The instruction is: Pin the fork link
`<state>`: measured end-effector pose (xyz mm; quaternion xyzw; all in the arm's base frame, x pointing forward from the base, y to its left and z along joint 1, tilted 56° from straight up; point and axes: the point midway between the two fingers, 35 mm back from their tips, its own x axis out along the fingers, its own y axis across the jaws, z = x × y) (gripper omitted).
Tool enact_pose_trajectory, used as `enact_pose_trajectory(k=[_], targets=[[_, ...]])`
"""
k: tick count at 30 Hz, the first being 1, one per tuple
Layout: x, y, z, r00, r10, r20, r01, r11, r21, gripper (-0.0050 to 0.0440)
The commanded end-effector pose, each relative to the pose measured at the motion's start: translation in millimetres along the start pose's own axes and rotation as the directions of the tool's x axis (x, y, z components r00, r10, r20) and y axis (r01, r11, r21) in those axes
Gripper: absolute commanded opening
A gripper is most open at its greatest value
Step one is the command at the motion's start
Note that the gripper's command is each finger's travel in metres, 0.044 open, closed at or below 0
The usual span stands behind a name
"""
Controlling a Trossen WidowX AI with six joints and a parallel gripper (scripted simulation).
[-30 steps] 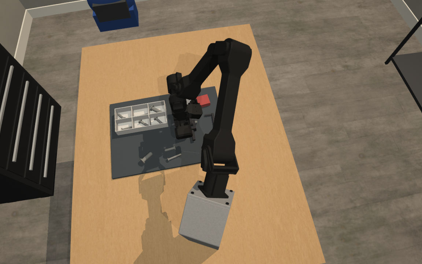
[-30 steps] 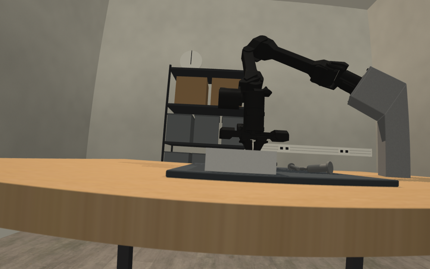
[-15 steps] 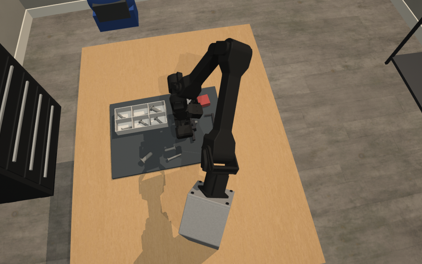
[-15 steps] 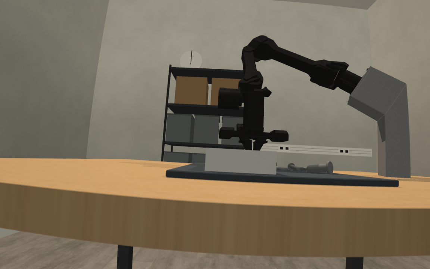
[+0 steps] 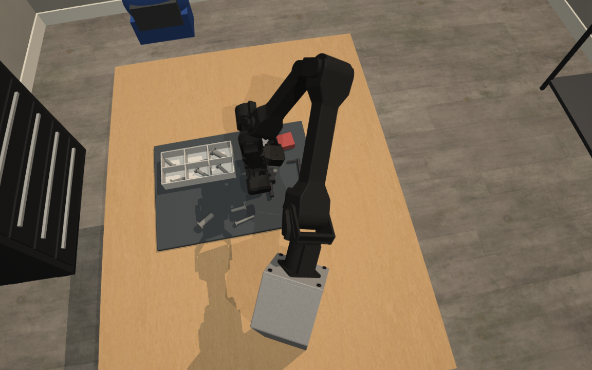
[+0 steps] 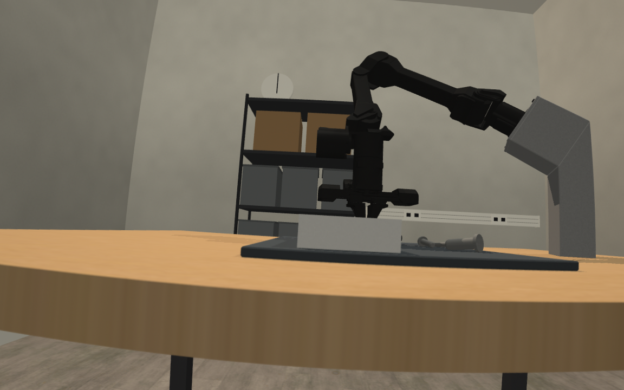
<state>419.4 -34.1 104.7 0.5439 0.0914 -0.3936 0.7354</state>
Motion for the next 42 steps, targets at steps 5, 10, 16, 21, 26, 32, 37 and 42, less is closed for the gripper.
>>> enact_pose_trajectory(k=[5,10,16,21,26,32,37,42], targets=[[-3.6,4.3,5.4,1.000,0.014,0.004,-0.014,1.000,0.012,-0.0050],[-3.6,4.3,5.4,1.000,0.014,0.004,-0.014,1.000,0.012,-0.0050],[-3.6,4.3,5.4,1.000,0.014,0.004,-0.014,1.000,0.012,-0.0050],[-3.6,4.3,5.4,1.000,0.014,0.004,-0.014,1.000,0.012,-0.0050],[-3.6,4.3,5.4,1.000,0.014,0.004,-0.014,1.000,0.012,-0.0050],[-3.4,4.2,5.2,1.000,0.014,0.004,-0.014,1.000,0.012,-0.0050],[-2.4,3.1,3.4,1.000,0.010,0.005,-0.010,1.000,0.010,-0.0050],[-1.2,1.9,0.8,1.000,0.006,0.005,-0.006,1.000,0.008,-0.0050]])
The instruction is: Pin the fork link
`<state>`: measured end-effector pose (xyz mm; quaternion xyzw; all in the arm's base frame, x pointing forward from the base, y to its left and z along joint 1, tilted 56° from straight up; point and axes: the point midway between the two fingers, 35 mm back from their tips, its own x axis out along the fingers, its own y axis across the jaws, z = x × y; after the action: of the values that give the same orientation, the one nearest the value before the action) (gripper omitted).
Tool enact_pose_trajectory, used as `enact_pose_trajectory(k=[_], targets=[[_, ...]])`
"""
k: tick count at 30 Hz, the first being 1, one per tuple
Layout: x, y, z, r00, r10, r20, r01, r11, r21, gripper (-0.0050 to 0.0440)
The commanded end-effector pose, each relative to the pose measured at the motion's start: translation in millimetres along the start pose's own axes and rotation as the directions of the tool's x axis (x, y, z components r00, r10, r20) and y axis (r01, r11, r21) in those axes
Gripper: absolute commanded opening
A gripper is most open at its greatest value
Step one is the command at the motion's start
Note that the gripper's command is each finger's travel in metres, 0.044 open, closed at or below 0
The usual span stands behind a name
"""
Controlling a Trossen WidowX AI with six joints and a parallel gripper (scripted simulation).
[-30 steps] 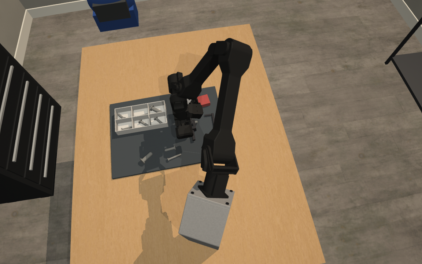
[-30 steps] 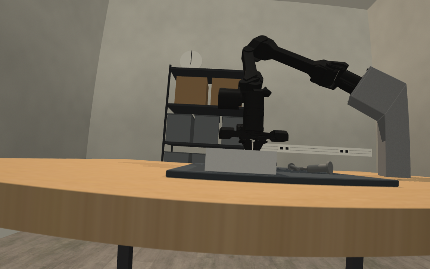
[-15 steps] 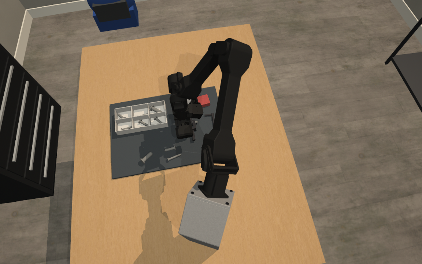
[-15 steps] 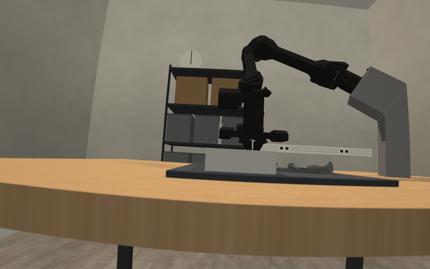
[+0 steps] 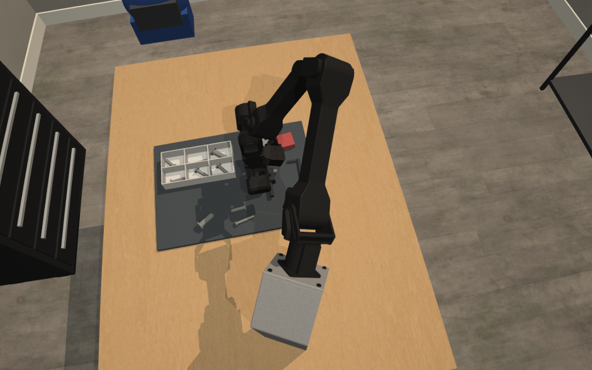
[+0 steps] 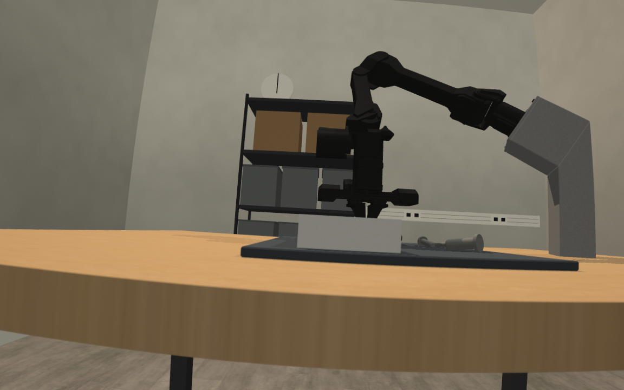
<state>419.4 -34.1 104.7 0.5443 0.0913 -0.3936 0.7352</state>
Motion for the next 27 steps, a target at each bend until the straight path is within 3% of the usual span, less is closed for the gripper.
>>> enact_pose_trajectory(k=[1,27], targets=[[-1,1,0,1.000,0.004,0.005,-0.004,1.000,0.005,-0.0050],[-1,3,-11,1.000,0.008,0.003,-0.008,1.000,0.006,-0.0050]])
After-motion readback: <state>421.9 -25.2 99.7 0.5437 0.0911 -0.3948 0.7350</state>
